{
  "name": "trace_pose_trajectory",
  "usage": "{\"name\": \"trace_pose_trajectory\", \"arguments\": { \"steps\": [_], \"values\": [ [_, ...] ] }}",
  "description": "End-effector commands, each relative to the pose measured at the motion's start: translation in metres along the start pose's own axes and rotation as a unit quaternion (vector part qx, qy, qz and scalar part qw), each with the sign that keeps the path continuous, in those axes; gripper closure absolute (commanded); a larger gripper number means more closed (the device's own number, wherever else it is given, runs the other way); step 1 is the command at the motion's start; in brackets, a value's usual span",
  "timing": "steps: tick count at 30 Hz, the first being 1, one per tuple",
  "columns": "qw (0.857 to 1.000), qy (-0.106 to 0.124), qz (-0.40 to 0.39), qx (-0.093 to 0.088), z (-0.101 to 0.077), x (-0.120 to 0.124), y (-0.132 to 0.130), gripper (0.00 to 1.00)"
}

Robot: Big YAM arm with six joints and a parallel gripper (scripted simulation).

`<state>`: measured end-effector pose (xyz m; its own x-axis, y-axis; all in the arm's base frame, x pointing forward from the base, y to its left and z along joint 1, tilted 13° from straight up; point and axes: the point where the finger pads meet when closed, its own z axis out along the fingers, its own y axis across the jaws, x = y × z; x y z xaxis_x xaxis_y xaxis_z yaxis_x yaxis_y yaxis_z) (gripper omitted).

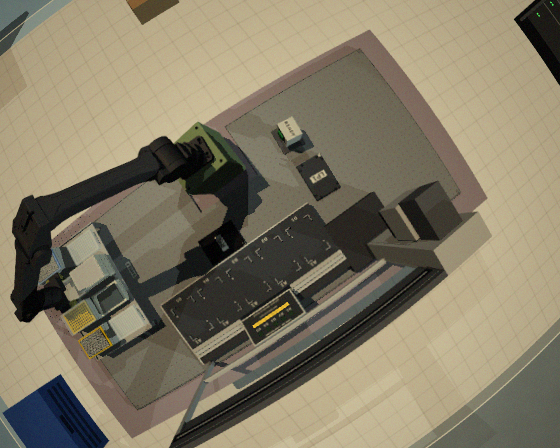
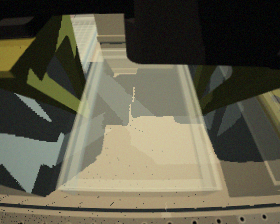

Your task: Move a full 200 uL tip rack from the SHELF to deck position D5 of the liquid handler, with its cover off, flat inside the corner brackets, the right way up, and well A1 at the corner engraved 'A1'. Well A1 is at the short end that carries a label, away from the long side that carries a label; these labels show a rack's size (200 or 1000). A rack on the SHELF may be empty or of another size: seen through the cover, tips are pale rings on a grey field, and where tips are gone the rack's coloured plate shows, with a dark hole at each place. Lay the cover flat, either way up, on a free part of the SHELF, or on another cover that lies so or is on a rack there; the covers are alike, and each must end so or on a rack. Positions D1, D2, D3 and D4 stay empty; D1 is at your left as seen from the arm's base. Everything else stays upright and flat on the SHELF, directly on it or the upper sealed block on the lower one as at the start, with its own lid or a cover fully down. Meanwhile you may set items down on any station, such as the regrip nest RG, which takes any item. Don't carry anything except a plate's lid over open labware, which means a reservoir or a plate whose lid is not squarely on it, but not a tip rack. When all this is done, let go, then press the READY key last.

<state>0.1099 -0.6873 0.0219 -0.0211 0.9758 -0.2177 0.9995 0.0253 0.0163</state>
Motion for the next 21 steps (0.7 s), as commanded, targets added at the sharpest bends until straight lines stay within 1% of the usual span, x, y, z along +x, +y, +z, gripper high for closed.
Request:
{"name": "trace_pose_trajectory", "arguments": {
  "steps": [1,2,3,11,12,19,20,21],
  "values": [
    [1.000,-0.028,0.000,-0.004,-0.024,-0.021,0.001,1.00],
    [1.000,-0.028,0.000,-0.004,-0.024,-0.021,0.001,1.00],
    [0.999,-0.042,0.001,-0.006,-0.031,-0.032,-0.003,1.00],
    [0.999,-0.042,0.001,-0.006,-0.030,-0.034,-0.003,1.00],
    [1.000,-0.029,0.000,-0.004,-0.024,-0.021,0.001,1.00],
    [1.000,-0.029,0.000,-0.004,-0.024,-0.022,0.001,1.00],
    [0.999,-0.038,0.001,-0.006,-0.026,-0.032,-0.003,1.00],
    [0.999,-0.037,0.001,-0.005,-0.026,-0.032,-0.003,1.00]
  ]
}}
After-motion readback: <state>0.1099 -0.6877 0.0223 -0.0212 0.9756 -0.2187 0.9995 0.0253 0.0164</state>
